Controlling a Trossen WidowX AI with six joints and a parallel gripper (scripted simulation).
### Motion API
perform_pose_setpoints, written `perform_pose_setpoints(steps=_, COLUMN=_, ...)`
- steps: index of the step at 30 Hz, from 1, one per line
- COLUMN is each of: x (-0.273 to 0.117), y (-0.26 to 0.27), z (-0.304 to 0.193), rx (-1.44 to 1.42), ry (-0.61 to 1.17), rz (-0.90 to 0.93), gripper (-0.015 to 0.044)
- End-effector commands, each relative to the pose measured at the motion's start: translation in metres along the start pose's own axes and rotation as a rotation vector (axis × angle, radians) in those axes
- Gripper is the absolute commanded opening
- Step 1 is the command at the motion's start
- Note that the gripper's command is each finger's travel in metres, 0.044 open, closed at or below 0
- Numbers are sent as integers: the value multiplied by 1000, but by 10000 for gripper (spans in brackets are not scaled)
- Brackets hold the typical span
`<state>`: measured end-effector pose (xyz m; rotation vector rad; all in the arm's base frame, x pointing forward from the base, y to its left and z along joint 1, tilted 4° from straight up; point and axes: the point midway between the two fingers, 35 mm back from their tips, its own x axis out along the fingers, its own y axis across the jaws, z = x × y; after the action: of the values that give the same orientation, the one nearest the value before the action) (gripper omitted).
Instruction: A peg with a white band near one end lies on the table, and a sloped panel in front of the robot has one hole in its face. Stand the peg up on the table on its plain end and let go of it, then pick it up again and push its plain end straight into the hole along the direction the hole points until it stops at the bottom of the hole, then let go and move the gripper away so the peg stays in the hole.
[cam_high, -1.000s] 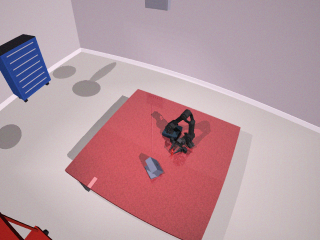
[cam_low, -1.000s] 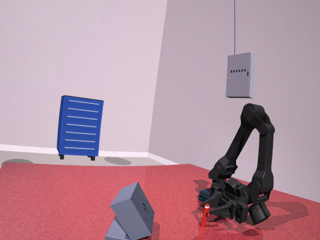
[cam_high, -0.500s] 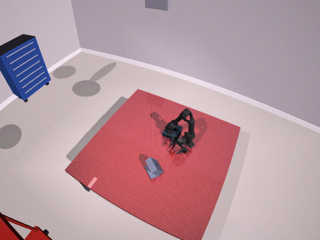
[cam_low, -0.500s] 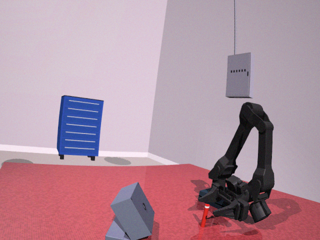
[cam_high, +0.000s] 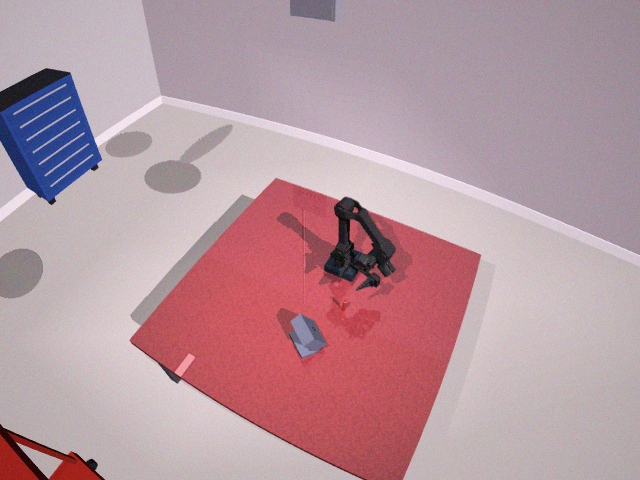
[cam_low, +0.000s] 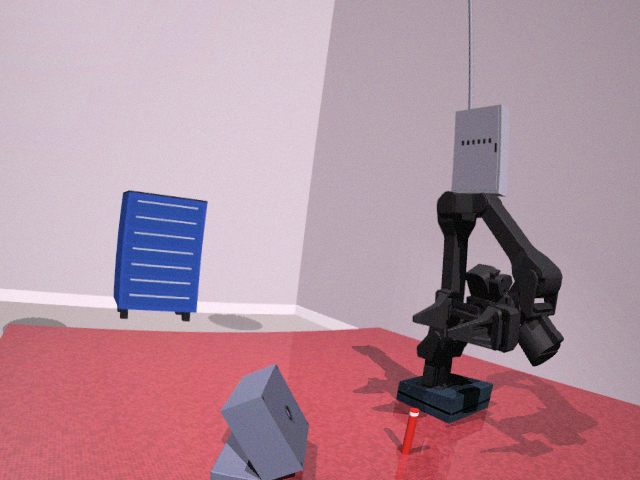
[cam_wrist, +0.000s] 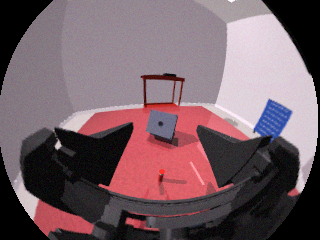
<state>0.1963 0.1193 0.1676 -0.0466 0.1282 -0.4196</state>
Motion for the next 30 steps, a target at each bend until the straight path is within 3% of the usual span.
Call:
perform_pose_setpoints(steps=1, x=-2, y=-4, z=12, rx=-12, ry=4, rz=-1, gripper=440)
perform_pose_setpoints(steps=18, x=20, y=-38, z=-25, rx=-109, ry=402, rz=-322, gripper=440)
perform_pose_setpoints(steps=30, x=23, y=-45, z=-53, rx=-119, ry=790, rz=-410, gripper=440)
